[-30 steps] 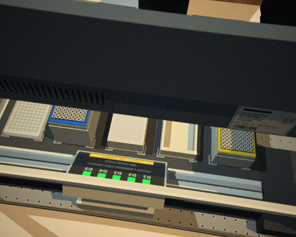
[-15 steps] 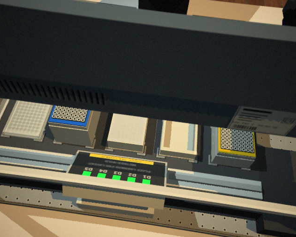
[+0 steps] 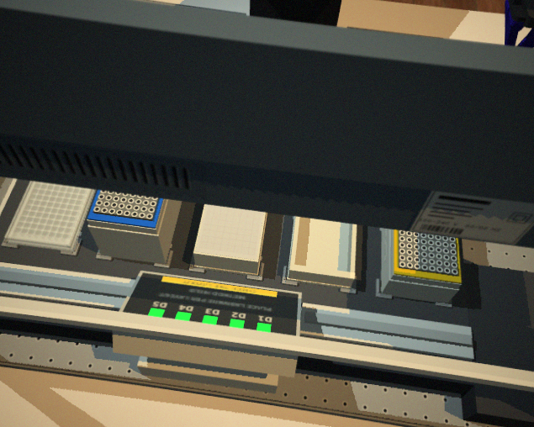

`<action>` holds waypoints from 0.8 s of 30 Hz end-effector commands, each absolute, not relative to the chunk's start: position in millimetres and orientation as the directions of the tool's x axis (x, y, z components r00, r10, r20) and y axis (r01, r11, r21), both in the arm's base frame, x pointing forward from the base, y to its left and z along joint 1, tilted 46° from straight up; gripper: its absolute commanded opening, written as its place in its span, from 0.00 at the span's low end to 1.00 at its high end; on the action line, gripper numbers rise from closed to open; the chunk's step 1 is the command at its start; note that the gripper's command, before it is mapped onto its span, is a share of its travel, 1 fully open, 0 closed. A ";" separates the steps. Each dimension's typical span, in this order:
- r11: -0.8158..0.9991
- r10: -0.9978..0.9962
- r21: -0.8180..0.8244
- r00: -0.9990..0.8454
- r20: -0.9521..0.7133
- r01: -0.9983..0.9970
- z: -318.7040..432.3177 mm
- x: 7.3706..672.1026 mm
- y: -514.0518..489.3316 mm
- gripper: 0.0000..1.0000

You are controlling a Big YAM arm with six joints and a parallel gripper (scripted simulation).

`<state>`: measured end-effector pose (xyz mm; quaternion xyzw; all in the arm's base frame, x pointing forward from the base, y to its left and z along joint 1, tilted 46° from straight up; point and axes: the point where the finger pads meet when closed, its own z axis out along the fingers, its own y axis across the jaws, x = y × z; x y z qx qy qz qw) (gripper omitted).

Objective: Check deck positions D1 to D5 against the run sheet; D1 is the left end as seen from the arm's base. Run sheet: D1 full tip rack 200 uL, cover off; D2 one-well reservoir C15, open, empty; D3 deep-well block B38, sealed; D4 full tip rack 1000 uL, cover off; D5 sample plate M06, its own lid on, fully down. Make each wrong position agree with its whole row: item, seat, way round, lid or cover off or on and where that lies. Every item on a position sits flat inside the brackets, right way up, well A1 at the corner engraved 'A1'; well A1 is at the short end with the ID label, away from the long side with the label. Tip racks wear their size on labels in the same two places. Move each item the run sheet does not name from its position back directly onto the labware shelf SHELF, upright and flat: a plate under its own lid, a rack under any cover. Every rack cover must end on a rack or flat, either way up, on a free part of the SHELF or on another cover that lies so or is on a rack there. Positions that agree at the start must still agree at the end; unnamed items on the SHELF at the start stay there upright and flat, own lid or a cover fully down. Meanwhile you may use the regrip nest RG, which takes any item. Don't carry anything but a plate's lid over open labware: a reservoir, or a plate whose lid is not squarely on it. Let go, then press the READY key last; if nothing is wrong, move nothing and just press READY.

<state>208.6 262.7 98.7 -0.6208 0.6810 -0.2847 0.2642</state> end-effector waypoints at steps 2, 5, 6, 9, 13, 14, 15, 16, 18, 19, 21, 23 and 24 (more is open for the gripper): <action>0.111 -0.993 -0.716 -0.106 -0.052 -0.689 84.4 192.5 269.7 0.00; 0.111 -0.993 -0.716 -0.106 -0.052 -0.689 73.7 182.0 271.5 0.00; 0.111 -0.993 -0.716 -0.106 -0.052 -0.689 70.1 178.5 272.1 0.00; 0.111 -0.993 -0.716 -0.106 -0.052 -0.689 59.3 168.0 273.9 0.00; 0.111 -0.993 -0.716 -0.105 -0.052 -0.689 48.5 157.5 275.7 0.00; 0.111 -0.993 -0.716 -0.105 -0.052 -0.689 48.5 157.5 275.7 0.00; 0.111 -0.993 -0.716 -0.105 -0.052 -0.690 44.9 154.0 276.3 0.00; 0.111 -0.993 -0.716 -0.105 -0.052 -0.689 41.3 150.5 276.9 0.00; 0.110 -0.993 -0.715 -0.105 -0.052 -0.690 34.0 143.4 278.1 0.00; 0.110 -0.993 -0.715 -0.105 -0.052 -0.691 30.6 140.0 278.7 0.00; 0.110 -0.993 -0.715 -0.105 -0.052 -0.691 30.6 140.1 278.6 0.00; 0.151 -0.988 -0.713 -0.136 -0.079 -0.685 37.7 149.0 276.7 0.00; 0.151 -0.988 -0.713 -0.136 -0.079 -0.685 37.7 149.0 276.7 0.00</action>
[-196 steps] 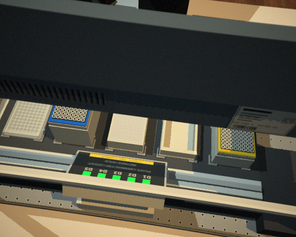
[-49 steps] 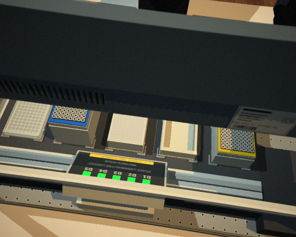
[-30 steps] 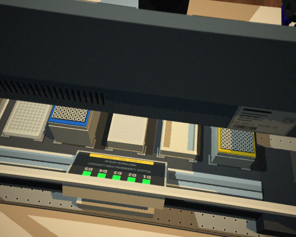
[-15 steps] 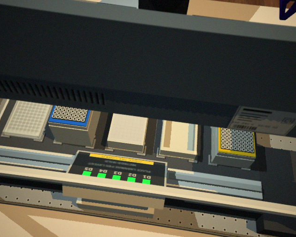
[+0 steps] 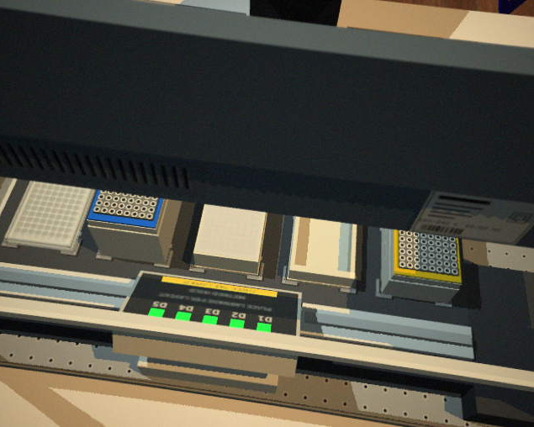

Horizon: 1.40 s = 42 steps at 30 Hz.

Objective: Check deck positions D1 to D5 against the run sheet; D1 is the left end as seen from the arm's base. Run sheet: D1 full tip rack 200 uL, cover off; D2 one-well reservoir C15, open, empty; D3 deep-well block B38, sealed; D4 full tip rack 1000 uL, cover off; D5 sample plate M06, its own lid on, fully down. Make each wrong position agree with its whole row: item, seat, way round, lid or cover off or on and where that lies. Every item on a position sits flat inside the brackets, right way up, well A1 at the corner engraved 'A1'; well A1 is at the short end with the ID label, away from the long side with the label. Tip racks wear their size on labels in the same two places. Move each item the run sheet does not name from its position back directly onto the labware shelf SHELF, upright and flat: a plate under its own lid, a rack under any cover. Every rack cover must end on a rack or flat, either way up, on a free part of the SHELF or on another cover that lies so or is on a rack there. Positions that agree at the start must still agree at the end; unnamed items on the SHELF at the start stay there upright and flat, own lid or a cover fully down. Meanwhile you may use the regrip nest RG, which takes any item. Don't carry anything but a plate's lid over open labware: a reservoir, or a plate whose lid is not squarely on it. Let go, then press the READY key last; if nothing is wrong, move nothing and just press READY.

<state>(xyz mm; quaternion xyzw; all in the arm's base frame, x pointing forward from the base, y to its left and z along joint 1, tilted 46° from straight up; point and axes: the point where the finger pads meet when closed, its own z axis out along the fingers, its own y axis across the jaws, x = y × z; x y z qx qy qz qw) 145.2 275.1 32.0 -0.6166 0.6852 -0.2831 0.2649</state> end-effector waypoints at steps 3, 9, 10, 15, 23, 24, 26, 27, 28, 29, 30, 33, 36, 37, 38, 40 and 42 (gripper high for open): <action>0.132 -0.989 -0.715 -0.136 -0.052 -0.687 27.1 152.2 273.6 0.00; 0.110 -0.992 -0.715 -0.121 -0.036 -0.690 22.3 156.9 273.0 0.00; 0.110 -0.992 -0.715 -0.121 -0.036 -0.690 21.1 158.1 272.9 0.00; 0.110 -0.992 -0.715 -0.121 -0.035 -0.691 15.1 164.0 272.1 0.00; 0.110 -0.992 -0.713 -0.121 -0.035 -0.692 6.6 172.0 271.1 0.00; 0.110 -0.992 -0.713 -0.121 -0.035 -0.692 6.6 172.0 271.1 0.00; 0.109 -0.992 -0.713 -0.121 -0.035 -0.693 4.3 174.3 270.9 0.00; 0.109 -0.992 -0.713 -0.121 -0.035 -0.692 3.2 175.5 270.7 0.00; 0.109 -0.992 -0.713 -0.121 -0.035 -0.692 2.0 176.7 270.5 0.00; 0.109 -0.992 -0.713 -0.121 -0.035 -0.692 0.7 177.9 270.4 0.00; 0.109 -0.992 -0.713 -0.121 -0.035 -0.692 -0.4 179.1 270.2 0.00; 0.109 -0.992 -0.713 -0.121 -0.035 -0.693 -4.0 182.6 269.8 0.00; 0.109 -0.992 -0.713 -0.121 -0.034 -0.693 -7.5 186.2 269.3 0.00; 0.109 -0.992 -0.713 -0.121 -0.034 -0.693 -8.7 187.3 269.2 0.00; 0.109 -0.992 -0.713 -0.121 -0.034 -0.693 -9.9 188.5 269.0 0.00; 0.109 -0.992 -0.713 -0.121 -0.034 -0.693 -11.0 189.7 268.9 0.00; 0.103 -0.994 -0.714 -0.104 -0.043 -0.693 -9.6 186.7 273.1 0.00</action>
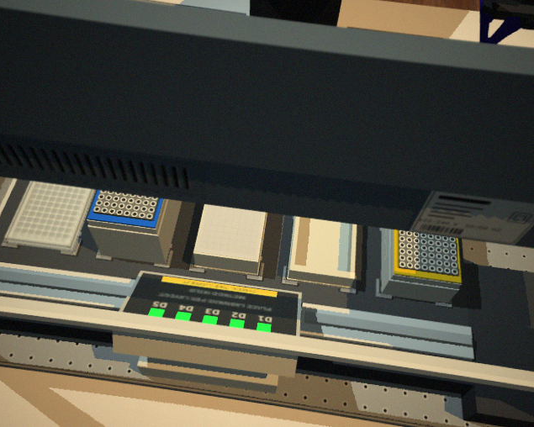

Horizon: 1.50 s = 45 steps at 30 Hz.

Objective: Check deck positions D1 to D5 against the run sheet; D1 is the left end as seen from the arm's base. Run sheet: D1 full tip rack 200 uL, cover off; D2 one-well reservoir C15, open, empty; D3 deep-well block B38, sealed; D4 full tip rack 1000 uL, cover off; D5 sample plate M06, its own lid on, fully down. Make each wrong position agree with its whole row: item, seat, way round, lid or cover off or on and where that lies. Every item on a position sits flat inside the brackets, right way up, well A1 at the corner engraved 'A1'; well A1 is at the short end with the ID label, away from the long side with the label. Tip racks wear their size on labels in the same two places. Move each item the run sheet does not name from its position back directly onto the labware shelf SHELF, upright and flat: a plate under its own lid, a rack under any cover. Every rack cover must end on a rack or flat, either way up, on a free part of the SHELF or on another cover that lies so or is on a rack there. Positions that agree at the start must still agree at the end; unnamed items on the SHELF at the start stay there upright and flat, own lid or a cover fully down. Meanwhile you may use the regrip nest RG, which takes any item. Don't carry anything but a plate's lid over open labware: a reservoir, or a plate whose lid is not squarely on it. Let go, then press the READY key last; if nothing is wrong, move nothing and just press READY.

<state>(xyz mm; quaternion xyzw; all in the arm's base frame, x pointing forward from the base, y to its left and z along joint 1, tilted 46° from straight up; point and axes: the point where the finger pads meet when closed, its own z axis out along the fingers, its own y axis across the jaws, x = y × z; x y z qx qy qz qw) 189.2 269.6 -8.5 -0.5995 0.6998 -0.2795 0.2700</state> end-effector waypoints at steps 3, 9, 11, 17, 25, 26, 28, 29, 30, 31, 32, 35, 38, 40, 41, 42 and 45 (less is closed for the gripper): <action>0.109 -0.992 -0.713 -0.121 -0.034 -0.692 -15.7 194.4 268.3 0.00; 0.108 -0.992 -0.713 -0.121 -0.034 -0.693 -22.8 201.4 267.3 0.00; 0.108 -0.992 -0.713 -0.121 -0.033 -0.693 -25.1 203.7 267.0 0.00; 0.101 -0.994 -0.714 -0.105 -0.039 -0.693 -27.9 204.5 270.7 0.00; 0.108 -0.992 -0.713 -0.120 -0.033 -0.693 -39.3 217.7 265.2 0.00; 0.108 -0.992 -0.713 -0.120 -0.033 -0.693 -40.4 218.9 265.0 0.00; 0.107 -0.992 -0.713 -0.120 -0.032 -0.693 -42.8 221.2 264.7 0.00; 0.107 -0.992 -0.713 -0.120 -0.032 -0.693 -43.9 222.4 264.5 0.00; 0.107 -0.992 -0.713 -0.120 -0.032 -0.693 -45.1 223.6 264.4 0.00; 0.107 -0.992 -0.713 -0.120 -0.032 -0.693 -46.3 224.7 264.2 0.00; 0.107 -0.992 -0.713 -0.120 -0.032 -0.693 -46.3 224.7 264.2 0.00; 0.107 -0.992 -0.712 -0.120 -0.032 -0.693 -48.7 227.1 263.9 0.00; 0.107 -0.992 -0.713 -0.120 -0.032 -0.693 -52.2 230.6 263.4 0.00; 0.107 -0.992 -0.712 -0.120 -0.032 -0.693 -54.5 232.9 263.2 0.00; 0.107 -0.992 -0.712 -0.120 -0.032 -0.694 -55.7 234.0 263.0 0.00; 0.107 -0.992 -0.712 -0.120 -0.032 -0.694 -56.9 235.2 262.9 0.00; 0.108 -0.992 -0.713 -0.120 -0.033 -0.693 -60.1 239.0 263.2 0.00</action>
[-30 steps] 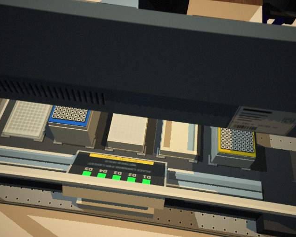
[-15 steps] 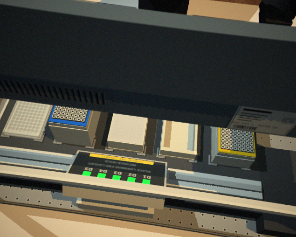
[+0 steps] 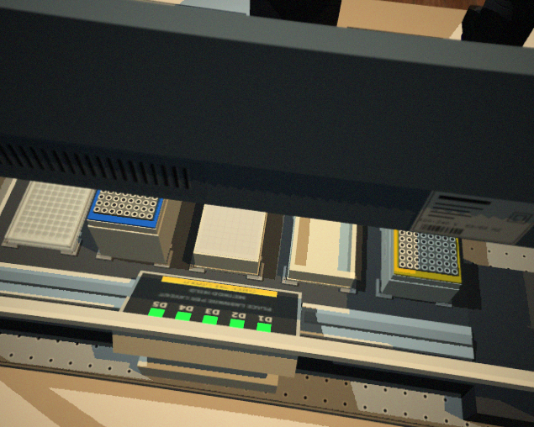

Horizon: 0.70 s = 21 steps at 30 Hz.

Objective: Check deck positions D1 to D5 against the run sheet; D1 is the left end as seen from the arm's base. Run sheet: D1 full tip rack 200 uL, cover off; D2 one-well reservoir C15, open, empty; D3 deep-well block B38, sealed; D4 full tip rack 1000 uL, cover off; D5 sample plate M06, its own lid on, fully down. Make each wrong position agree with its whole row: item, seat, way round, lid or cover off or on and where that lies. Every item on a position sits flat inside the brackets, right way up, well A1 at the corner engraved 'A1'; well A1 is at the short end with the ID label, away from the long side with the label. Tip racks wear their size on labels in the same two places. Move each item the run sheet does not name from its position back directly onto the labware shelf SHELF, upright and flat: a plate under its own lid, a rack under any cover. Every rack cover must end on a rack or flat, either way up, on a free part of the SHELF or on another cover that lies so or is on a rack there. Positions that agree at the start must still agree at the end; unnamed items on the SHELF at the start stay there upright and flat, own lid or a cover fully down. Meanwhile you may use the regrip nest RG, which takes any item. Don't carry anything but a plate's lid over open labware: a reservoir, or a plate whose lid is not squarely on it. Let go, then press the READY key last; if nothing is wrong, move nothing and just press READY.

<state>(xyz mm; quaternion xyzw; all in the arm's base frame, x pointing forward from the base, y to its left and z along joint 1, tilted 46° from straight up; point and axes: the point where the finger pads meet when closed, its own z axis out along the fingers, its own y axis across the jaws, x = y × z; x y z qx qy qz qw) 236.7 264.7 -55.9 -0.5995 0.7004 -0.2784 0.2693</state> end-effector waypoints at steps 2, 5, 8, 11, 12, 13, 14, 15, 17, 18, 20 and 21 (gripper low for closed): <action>0.108 -0.992 -0.713 -0.120 -0.034 -0.693 -62.2 241.7 263.6 0.00; 0.109 -0.992 -0.713 -0.120 -0.035 -0.693 -63.2 243.0 263.8 0.00; 0.105 -0.994 -0.719 -0.089 -0.060 -0.687 -54.6 236.9 275.7 0.00; 0.113 -0.993 -0.716 -0.112 -0.048 -0.689 -58.2 240.0 269.9 0.00; 0.113 -0.993 -0.716 -0.112 -0.048 -0.689 -58.2 240.0 269.9 0.00; 0.113 -0.993 -0.716 -0.112 -0.048 -0.689 -58.2 240.0 269.9 0.00; 0.113 -0.993 -0.716 -0.112 -0.048 -0.689 -58.2 240.0 269.9 0.00; 0.110 -0.993 -0.717 -0.107 -0.049 -0.688 -59.4 242.6 274.9 0.00; 0.079 -0.996 -0.713 -0.091 -0.022 -0.697 -62.1 236.5 277.2 0.00; 0.079 -0.996 -0.713 -0.089 -0.023 -0.696 -62.0 235.9 279.6 0.00; 0.095 -0.994 -0.714 -0.103 -0.033 -0.694 -61.7 237.3 282.2 0.00; 0.095 -0.994 -0.714 -0.103 -0.033 -0.694 -61.7 237.3 282.2 0.00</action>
